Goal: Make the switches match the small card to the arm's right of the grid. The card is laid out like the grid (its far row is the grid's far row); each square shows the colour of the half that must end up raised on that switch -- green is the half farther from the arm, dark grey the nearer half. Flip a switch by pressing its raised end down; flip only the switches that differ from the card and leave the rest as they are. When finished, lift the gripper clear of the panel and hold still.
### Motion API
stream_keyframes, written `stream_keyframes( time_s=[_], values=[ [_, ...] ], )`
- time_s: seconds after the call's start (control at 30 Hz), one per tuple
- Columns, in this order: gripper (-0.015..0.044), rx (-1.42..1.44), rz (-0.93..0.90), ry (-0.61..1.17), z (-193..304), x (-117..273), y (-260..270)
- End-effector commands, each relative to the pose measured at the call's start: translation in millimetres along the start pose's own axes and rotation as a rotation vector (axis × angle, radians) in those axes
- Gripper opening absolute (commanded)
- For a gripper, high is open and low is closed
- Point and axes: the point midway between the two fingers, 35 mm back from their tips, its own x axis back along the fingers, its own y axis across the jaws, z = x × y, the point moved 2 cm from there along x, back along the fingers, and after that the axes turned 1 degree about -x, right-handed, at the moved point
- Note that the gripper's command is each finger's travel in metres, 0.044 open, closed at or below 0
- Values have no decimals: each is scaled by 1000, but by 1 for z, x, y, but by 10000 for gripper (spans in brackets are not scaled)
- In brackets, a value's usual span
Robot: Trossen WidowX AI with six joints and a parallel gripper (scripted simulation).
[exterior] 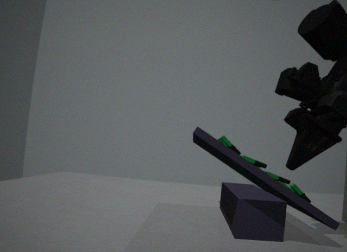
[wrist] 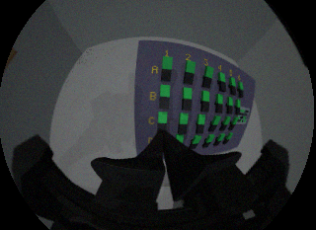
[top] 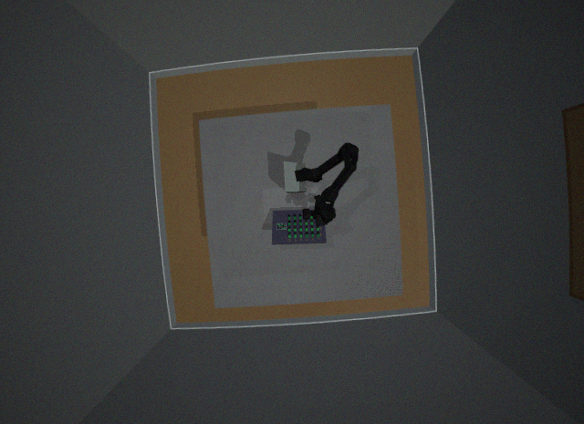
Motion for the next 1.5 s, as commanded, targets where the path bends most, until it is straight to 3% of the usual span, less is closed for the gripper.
stream_keyframes(
  time_s=[0.0, 1.47],
  values=[
    [0, -7, 5, 6, 3, -7, -2],
    [0, -7, 4, 6, 3, -14, -2]
  ],
)
